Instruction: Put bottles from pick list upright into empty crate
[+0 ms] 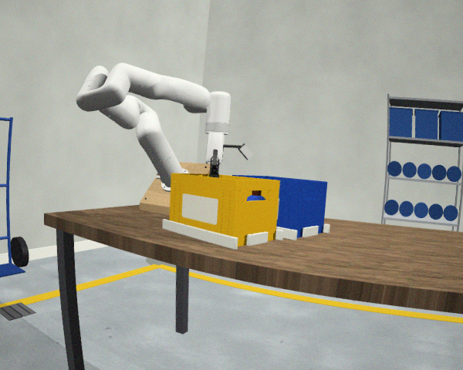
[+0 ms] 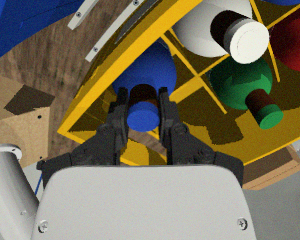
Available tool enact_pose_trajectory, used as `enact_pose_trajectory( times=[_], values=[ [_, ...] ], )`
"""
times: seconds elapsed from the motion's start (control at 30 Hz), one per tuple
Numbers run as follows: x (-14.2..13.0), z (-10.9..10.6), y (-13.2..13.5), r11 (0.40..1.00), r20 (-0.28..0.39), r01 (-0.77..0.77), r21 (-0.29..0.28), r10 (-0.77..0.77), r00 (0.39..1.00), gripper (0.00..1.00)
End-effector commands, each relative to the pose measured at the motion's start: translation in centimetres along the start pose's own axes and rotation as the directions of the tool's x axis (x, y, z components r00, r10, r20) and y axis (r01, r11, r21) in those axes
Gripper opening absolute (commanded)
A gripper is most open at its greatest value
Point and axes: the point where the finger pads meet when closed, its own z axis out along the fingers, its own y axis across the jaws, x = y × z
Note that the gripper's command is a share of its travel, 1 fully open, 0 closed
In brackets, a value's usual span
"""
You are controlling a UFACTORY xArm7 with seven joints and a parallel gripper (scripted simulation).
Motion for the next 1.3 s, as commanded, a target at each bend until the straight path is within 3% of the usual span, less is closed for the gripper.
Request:
enact_pose_trajectory(
  times=[0.0, 0.63, 1.27],
  values=[
    [0.1, -0.1, 0.0, 1.000, -0.003, 0.000, -0.002, 0.000, 1.000, 0.00],
    [0.1, -0.1, 0.0, 1.000, -0.003, 0.000, -0.002, 0.000, 1.000, 0.00],
    [0.1, -3.0, 0.0, 1.000, -0.004, 0.000, -0.002, 0.000, 1.000, 0.00]
  ],
)
